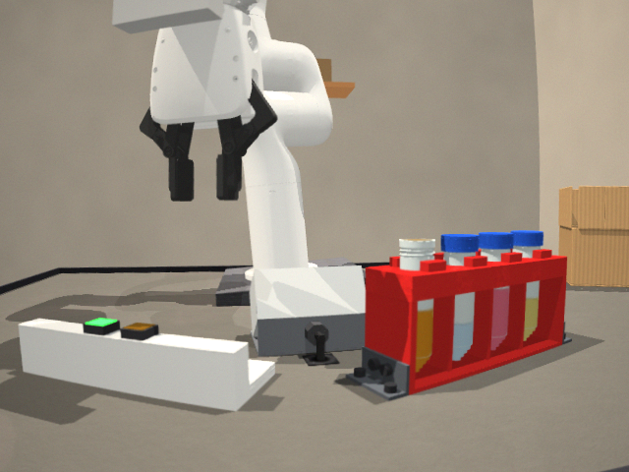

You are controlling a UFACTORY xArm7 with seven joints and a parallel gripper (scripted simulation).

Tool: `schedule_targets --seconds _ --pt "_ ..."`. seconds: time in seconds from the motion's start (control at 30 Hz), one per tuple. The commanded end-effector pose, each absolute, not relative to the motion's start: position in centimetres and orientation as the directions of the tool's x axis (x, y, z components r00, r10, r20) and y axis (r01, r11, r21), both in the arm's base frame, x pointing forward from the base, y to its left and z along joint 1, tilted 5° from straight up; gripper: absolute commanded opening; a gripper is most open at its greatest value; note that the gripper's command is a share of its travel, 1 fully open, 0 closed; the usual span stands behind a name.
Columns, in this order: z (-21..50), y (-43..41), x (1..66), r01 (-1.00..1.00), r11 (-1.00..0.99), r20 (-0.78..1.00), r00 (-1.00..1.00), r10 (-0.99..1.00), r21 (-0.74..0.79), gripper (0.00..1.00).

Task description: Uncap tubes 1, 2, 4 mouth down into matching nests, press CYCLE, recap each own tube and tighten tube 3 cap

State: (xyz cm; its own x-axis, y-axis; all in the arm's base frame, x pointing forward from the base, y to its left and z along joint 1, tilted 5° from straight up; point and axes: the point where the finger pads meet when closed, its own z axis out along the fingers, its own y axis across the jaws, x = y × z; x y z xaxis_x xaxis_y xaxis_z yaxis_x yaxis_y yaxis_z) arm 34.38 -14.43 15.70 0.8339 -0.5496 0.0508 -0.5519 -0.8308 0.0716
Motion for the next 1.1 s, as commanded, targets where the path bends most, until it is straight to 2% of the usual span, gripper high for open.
schedule_targets --seconds 0.0,0.5,0.9,1.07 --pt "16.2 -17.8 33.7 -0.550 -0.832 0.054 0.835 -0.547 0.068 0.46" --pt "16.9 -26.3 31.3 -0.550 -0.832 0.054 0.835 -0.547 0.069 0.46" --pt "16.9 -26.4 31.3 -0.550 -0.832 0.054 0.835 -0.547 0.069 0.46" --pt "14.4 -26.6 31.3 -0.550 -0.832 0.054 0.835 -0.547 0.069 0.46"
